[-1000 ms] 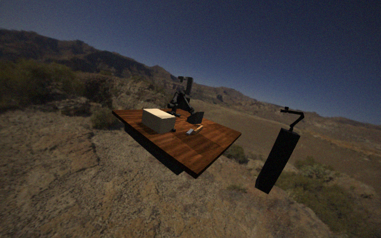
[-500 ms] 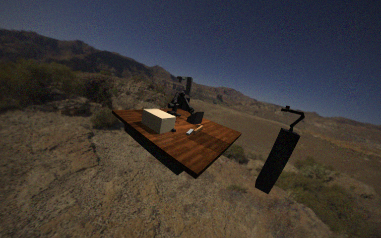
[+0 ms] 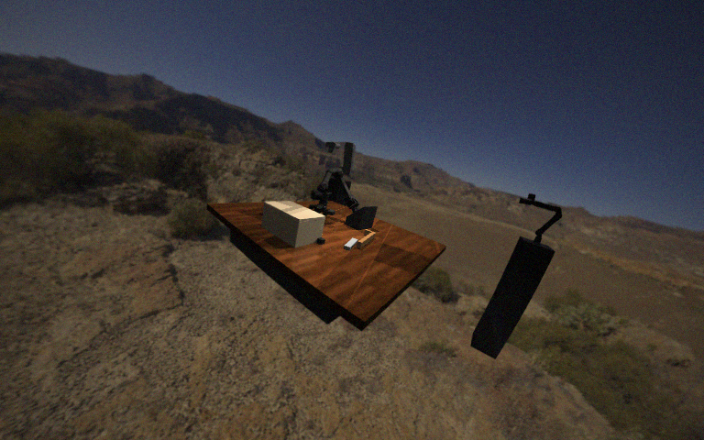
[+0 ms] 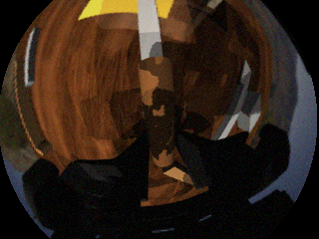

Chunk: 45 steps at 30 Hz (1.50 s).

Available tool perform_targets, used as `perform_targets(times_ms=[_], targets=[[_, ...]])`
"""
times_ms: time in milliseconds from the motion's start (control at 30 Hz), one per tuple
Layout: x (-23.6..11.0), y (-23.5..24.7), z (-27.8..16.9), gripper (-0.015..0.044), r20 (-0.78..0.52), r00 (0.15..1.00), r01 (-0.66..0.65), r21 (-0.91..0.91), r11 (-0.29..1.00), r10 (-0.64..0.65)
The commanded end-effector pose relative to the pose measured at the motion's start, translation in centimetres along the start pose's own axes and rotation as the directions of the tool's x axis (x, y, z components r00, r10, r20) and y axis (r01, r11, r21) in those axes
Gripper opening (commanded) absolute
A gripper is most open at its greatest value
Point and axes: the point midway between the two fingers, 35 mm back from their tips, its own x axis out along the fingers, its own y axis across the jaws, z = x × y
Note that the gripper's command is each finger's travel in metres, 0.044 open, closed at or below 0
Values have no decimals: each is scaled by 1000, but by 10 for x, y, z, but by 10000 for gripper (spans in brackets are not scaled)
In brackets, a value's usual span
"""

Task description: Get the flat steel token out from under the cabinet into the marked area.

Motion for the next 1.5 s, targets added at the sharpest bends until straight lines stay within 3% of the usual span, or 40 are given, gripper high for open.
perform_targets(times_ms=[0,1467], targets=[[1,1,-8,0,-4,1000,-1,-3,1000,1],[-3,-3,-42,0,-5,1000,-1,-1,1000,1]])
